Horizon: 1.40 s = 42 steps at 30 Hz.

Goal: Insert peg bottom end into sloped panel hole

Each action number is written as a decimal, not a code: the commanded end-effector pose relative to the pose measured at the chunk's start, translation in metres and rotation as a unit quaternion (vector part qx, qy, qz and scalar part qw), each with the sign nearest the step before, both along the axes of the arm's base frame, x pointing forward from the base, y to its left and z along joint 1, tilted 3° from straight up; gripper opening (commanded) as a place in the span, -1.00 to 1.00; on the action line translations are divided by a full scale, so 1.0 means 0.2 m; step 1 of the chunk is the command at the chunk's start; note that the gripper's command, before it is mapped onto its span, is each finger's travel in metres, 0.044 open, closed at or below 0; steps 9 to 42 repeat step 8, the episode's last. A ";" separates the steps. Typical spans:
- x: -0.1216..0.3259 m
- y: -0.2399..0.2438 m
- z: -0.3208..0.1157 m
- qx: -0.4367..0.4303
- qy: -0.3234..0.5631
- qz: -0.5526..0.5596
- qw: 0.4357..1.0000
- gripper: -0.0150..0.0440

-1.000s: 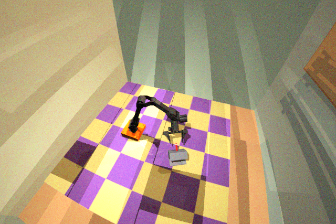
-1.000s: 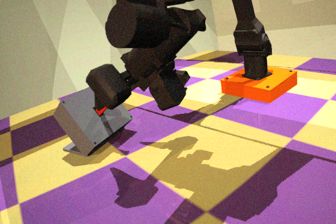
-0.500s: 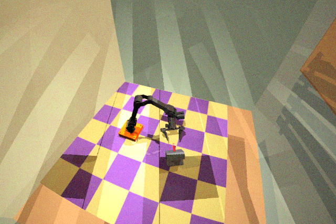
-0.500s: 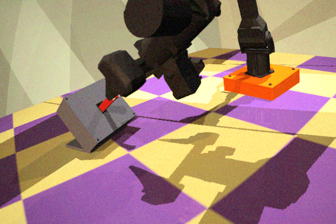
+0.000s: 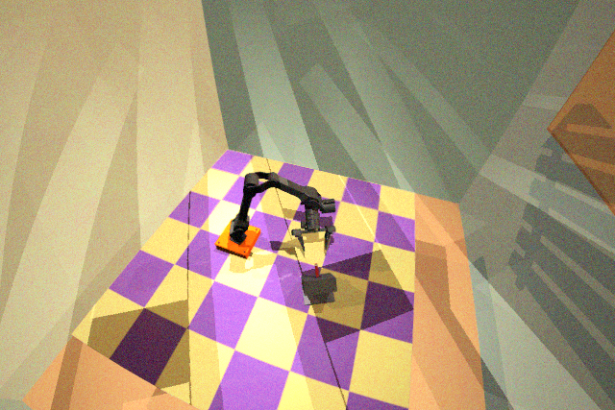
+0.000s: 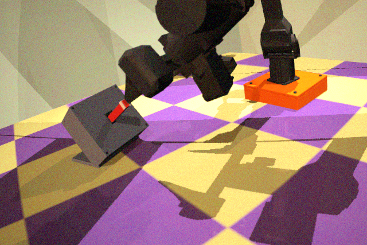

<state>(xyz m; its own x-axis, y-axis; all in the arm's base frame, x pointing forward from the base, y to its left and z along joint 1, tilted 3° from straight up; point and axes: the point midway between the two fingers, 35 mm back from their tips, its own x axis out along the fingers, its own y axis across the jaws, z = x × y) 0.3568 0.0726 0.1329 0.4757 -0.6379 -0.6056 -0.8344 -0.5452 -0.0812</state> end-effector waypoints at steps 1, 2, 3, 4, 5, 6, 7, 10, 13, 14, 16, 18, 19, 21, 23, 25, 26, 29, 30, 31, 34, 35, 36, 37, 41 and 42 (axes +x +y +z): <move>-0.01 0.02 0.03 0.001 -0.006 -0.001 1.000 1.00; -0.01 0.02 0.03 0.001 -0.006 -0.001 1.000 1.00; -0.02 0.03 0.04 0.001 -0.006 -0.001 1.000 1.00; -0.02 0.03 0.04 0.001 -0.006 -0.001 1.000 1.00; -0.03 0.04 0.04 0.001 -0.006 -0.001 1.000 1.00; -0.03 0.04 0.05 0.001 -0.006 -0.001 1.000 1.00; -0.03 0.05 0.05 0.001 -0.006 -0.001 1.000 1.00; -0.03 0.05 0.05 0.000 -0.006 -0.001 1.000 1.00; -0.03 0.05 0.05 0.000 -0.006 -0.001 1.000 1.00; -0.03 0.05 0.05 0.000 -0.006 -0.001 1.000 1.00; -0.03 0.05 0.05 0.000 -0.006 -0.001 1.000 1.00; -0.03 0.05 0.05 0.000 -0.006 -0.001 1.000 1.00; -0.03 0.05 0.05 0.000 -0.006 -0.001 1.000 1.00; -0.03 0.05 0.05 0.000 -0.006 -0.001 1.000 1.00; -0.03 0.05 0.05 0.000 -0.006 -0.001 1.000 1.00; -0.03 0.05 0.05 0.000 -0.006 -0.001 1.000 1.00; -0.03 0.05 0.05 0.000 -0.006 -0.001 1.000 1.00; -0.03 0.05 0.05 0.000 -0.006 -0.001 1.000 1.00; -0.03 0.05 0.05 0.000 -0.006 -0.001 1.000 1.00; -0.03 0.05 0.05 0.000 -0.006 -0.001 1.000 1.00; -0.03 0.05 0.05 0.000 -0.006 -0.001 1.000 1.00; -0.03 0.05 0.05 0.000 -0.006 -0.001 1.000 1.00; -0.03 0.05 0.05 0.000 -0.006 -0.001 1.000 1.00; -0.03 0.05 0.05 0.000 -0.006 -0.001 1.000 1.00; -0.03 0.05 0.05 0.000 -0.006 -0.001 1.000 1.00; -0.03 0.05 0.05 0.000 -0.006 -0.001 1.000 1.00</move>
